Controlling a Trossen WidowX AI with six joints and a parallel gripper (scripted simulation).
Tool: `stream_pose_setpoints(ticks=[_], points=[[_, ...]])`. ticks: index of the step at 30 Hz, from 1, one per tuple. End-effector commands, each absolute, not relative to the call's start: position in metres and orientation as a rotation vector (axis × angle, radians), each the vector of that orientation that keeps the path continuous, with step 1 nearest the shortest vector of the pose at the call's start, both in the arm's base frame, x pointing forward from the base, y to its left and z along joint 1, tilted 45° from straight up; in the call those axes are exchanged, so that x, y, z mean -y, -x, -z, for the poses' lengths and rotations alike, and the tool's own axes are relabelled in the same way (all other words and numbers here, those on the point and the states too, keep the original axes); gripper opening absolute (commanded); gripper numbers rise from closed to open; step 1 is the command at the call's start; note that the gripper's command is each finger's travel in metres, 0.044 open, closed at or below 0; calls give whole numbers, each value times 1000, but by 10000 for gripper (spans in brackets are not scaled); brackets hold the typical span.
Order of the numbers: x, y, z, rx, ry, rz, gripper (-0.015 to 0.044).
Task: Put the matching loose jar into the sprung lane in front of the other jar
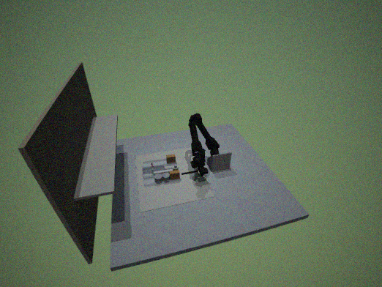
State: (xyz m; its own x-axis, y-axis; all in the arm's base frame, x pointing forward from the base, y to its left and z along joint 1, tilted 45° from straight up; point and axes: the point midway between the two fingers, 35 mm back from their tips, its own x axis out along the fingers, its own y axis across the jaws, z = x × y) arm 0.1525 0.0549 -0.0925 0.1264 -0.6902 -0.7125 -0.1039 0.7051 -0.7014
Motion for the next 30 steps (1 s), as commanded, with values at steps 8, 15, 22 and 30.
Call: stream_pose_setpoints(ticks=[8, 15, 22, 30], points=[[-53, -152, 93, -1403, 721, 483, 151], [-66, -151, 84, -1404, 718, 479, 6], [-99, -143, 51, -1406, 716, 475, 0], [-124, -128, 14, -1406, 719, 480, 0]])
